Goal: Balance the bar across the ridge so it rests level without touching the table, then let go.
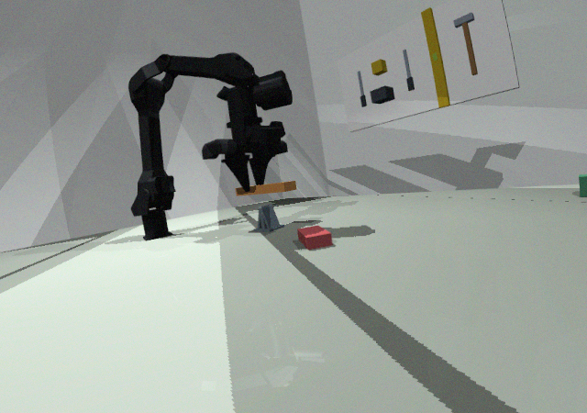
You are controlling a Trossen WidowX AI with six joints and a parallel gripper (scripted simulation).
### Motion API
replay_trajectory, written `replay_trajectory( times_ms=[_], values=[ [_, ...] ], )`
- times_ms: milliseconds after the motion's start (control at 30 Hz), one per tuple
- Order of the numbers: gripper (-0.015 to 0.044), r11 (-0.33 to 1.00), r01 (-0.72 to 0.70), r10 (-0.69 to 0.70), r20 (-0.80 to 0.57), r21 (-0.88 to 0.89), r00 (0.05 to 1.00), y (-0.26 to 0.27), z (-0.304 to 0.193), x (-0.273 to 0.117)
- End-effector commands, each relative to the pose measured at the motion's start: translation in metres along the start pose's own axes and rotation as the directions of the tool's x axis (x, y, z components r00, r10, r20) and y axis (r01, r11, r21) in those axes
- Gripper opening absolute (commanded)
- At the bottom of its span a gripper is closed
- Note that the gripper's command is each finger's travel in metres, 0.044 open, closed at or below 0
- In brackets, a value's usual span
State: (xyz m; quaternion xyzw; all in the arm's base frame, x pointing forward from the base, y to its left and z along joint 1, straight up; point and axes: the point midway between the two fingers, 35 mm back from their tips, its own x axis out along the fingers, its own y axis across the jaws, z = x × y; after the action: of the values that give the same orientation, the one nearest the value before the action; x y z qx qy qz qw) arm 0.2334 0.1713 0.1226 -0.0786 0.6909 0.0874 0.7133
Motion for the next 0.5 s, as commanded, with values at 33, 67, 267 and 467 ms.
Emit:
replay_trajectory(
  times_ms=[33, 67, 267, 467],
  values=[
    [0.0000, 1.000, -0.003, 0.003, -0.005, 0.004, 1.000, -0.0002, -0.0013, 0.0097],
    [0.0000, 1.000, -0.003, 0.003, -0.005, 0.004, 1.000, -0.0003, -0.0014, 0.0112],
    [0.0000, 1.000, -0.003, 0.003, -0.005, 0.004, 1.000, -0.0008, -0.0018, 0.0180],
    [0.0000, 1.000, -0.003, 0.003, -0.005, 0.004, 1.000, -0.0007, -0.0017, 0.0179]
  ],
)
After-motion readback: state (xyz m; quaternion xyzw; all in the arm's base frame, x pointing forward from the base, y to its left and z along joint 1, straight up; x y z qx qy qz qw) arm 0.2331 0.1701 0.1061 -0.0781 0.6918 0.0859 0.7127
